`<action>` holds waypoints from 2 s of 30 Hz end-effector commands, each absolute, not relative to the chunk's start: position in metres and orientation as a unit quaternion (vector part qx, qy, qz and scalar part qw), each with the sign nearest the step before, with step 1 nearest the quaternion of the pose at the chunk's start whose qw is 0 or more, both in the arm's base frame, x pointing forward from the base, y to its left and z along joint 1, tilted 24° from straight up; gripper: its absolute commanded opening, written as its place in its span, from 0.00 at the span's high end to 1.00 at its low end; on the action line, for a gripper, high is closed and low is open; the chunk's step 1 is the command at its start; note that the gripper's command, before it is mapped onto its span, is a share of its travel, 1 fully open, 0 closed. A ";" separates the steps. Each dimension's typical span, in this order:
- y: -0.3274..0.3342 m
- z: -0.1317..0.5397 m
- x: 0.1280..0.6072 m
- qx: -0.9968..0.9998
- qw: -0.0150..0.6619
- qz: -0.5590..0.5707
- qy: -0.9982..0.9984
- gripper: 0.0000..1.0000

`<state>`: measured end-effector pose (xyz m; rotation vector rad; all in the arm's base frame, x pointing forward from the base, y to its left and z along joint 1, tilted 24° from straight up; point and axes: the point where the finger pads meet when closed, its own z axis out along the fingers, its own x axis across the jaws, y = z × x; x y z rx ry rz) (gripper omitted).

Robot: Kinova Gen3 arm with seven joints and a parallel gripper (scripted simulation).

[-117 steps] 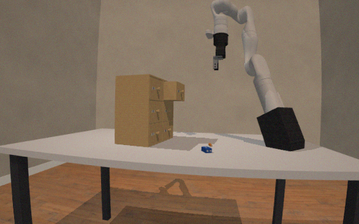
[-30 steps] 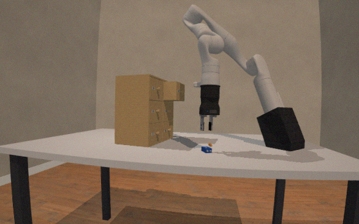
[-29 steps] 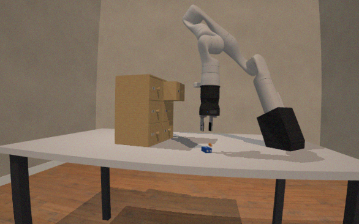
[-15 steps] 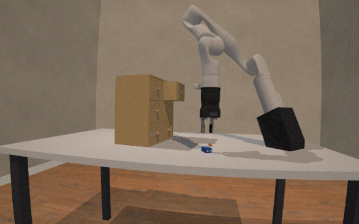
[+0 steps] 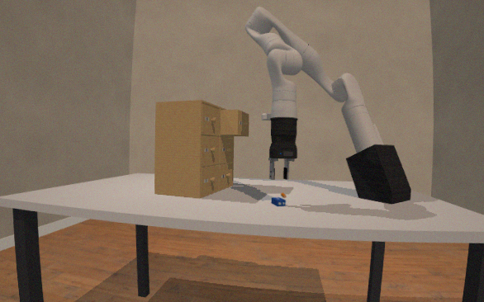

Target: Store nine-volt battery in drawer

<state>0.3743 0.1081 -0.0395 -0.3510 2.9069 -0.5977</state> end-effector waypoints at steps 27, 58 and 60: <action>0.103 -0.056 0.378 -0.115 0.077 -0.197 0.971 0.19; 0.092 -0.088 0.385 -0.115 0.077 -0.197 0.971 0.19; 0.092 -0.088 0.385 -0.115 0.077 -0.197 0.971 0.19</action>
